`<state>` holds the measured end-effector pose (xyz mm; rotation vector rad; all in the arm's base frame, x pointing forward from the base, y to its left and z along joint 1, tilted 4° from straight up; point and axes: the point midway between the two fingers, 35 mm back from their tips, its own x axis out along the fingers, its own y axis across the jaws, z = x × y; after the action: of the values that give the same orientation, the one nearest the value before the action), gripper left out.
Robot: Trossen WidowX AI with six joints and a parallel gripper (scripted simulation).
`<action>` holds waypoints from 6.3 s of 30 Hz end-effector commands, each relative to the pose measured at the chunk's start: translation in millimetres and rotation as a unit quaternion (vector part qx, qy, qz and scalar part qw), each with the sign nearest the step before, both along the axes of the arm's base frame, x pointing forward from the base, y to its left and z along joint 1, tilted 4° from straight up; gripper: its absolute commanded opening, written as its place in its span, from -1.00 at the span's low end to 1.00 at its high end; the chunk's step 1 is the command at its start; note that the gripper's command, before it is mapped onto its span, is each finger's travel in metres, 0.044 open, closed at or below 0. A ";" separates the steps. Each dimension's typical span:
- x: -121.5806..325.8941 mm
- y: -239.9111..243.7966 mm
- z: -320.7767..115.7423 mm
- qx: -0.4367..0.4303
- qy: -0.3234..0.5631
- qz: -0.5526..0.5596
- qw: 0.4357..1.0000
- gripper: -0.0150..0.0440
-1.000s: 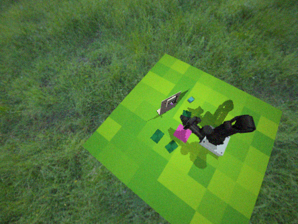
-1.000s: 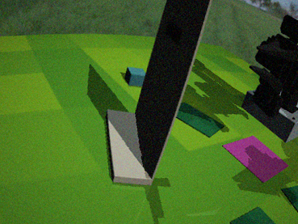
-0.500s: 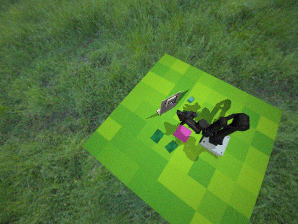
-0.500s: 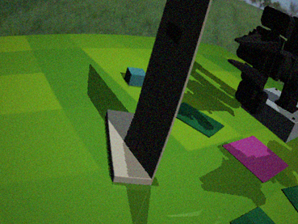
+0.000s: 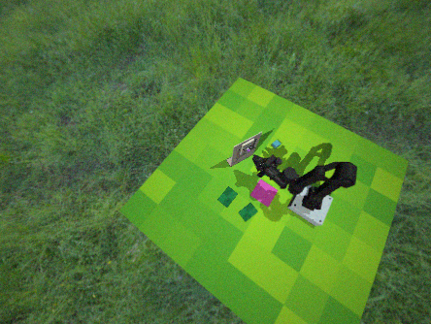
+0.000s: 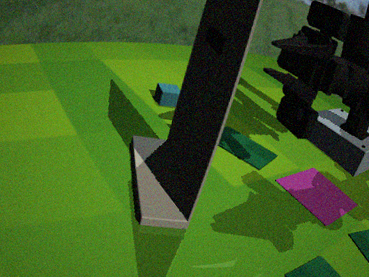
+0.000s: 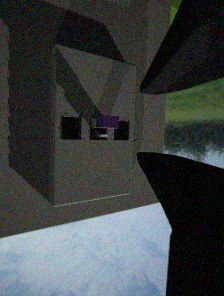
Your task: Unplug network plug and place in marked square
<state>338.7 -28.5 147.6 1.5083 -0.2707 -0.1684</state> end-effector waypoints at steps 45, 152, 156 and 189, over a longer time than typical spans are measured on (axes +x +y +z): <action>41.1 -25.5 5.1 0.001 -0.003 0.002 1.000 -0.48; -11.7 12.1 3.0 0.004 -0.001 0.003 1.000 -0.49; -12.5 13.4 8.2 0.004 -0.001 0.003 1.000 -0.49; -30.0 21.5 50.2 0.003 0.000 0.002 1.000 -0.49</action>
<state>310.9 -7.5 193.1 1.5188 -0.2640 -0.1655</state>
